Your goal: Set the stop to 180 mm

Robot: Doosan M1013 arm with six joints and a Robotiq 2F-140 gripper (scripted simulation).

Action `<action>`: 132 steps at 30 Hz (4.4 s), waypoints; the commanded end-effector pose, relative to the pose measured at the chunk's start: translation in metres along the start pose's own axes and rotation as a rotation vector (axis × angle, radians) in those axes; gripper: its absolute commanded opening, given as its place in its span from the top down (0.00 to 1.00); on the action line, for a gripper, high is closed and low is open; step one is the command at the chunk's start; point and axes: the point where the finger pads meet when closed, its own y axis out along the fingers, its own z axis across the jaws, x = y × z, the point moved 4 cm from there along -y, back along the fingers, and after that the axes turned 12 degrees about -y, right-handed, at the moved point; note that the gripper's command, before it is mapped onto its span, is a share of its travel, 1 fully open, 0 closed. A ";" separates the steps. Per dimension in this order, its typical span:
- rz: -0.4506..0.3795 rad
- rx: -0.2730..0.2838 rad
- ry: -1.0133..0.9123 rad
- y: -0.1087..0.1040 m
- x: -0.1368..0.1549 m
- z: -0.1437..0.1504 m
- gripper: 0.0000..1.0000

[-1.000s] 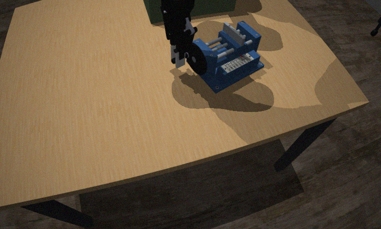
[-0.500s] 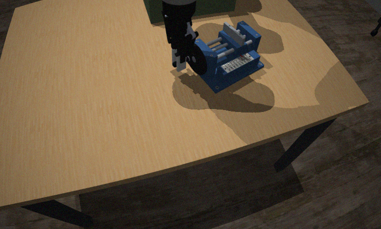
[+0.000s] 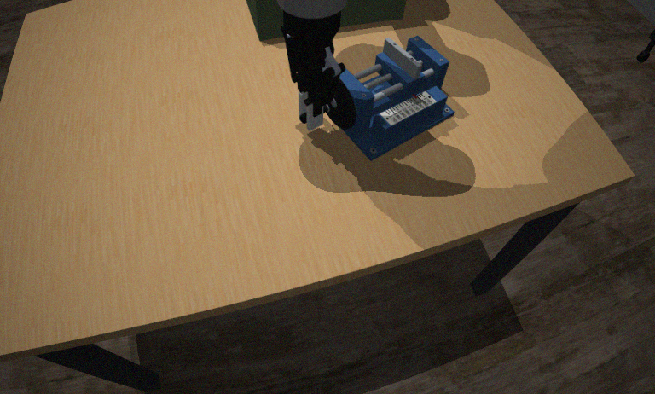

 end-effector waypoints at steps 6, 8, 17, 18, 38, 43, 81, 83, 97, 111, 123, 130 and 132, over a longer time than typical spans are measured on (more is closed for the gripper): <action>0.000 -0.001 0.000 0.004 -0.002 -0.008 0.96; 0.000 -0.001 0.000 0.004 -0.002 -0.011 0.96; 0.000 -0.001 0.000 0.005 -0.005 -0.024 0.96; 0.000 -0.001 0.000 0.004 -0.006 -0.026 0.96; 0.000 -0.001 0.000 -0.022 -0.011 -0.052 0.96; 0.000 -0.001 0.000 -0.031 -0.011 -0.053 0.96; 0.000 -0.001 0.000 -0.066 -0.003 -0.014 0.96; 0.000 -0.001 0.000 -0.065 -0.003 -0.012 0.96; 0.000 -0.001 0.000 -0.043 0.003 0.014 0.96; 0.000 -0.001 0.000 -0.019 0.003 0.015 0.96; 0.000 -0.001 0.000 -0.005 0.001 0.006 0.96; 0.000 -0.001 0.000 0.002 -0.001 -0.004 0.96; 0.000 -0.001 0.000 0.004 -0.002 -0.008 0.96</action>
